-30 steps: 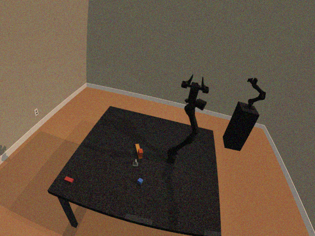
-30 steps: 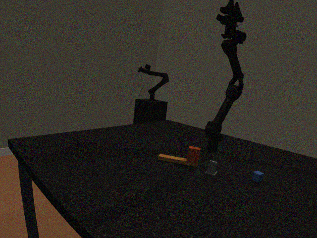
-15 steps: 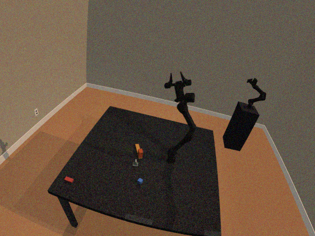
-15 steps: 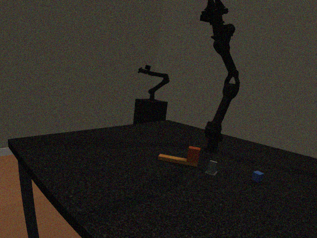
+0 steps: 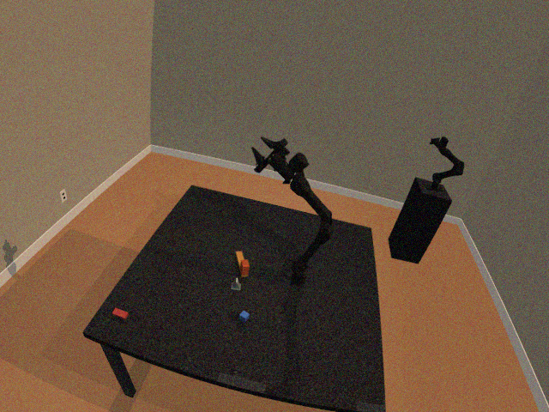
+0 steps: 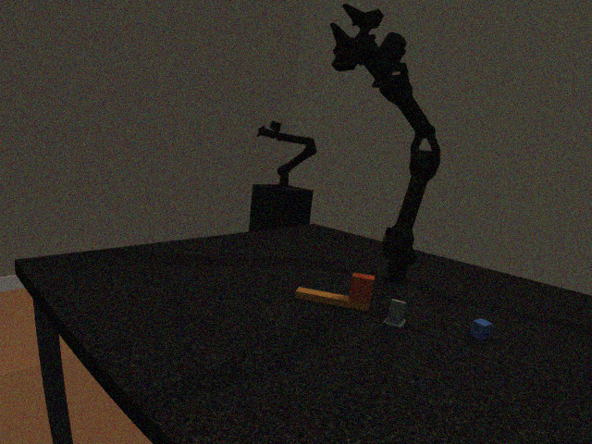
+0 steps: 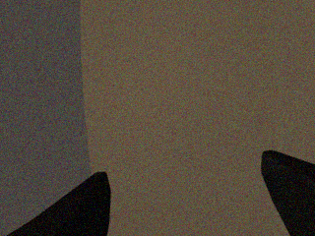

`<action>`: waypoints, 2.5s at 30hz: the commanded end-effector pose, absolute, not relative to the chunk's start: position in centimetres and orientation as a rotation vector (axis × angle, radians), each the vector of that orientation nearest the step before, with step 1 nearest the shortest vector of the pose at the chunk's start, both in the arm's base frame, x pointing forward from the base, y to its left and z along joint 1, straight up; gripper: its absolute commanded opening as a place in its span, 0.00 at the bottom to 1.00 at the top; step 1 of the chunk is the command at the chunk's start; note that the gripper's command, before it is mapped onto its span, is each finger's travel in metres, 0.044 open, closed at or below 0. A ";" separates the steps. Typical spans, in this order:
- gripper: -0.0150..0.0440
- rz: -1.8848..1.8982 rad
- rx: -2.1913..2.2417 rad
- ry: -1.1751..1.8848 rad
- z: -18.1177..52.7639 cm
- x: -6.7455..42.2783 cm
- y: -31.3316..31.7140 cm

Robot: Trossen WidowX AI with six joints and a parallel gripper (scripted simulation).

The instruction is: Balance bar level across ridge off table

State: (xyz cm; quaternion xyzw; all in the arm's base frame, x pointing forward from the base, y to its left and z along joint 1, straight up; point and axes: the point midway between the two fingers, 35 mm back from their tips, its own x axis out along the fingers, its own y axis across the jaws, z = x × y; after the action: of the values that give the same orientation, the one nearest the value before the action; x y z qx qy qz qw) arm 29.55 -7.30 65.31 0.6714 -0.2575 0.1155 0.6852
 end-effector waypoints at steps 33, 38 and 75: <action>0.79 -0.699 1.145 0.845 25.6 37.7 -4.0; 0.79 -0.777 1.039 1.067 21.7 35.1 -3.0; 0.79 -0.860 0.886 1.357 7.4 31.3 -1.8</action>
State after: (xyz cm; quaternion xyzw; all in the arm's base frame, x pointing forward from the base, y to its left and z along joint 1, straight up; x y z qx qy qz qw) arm 31.37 -1.76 7.71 0.3857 0.5867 -0.3720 0.6072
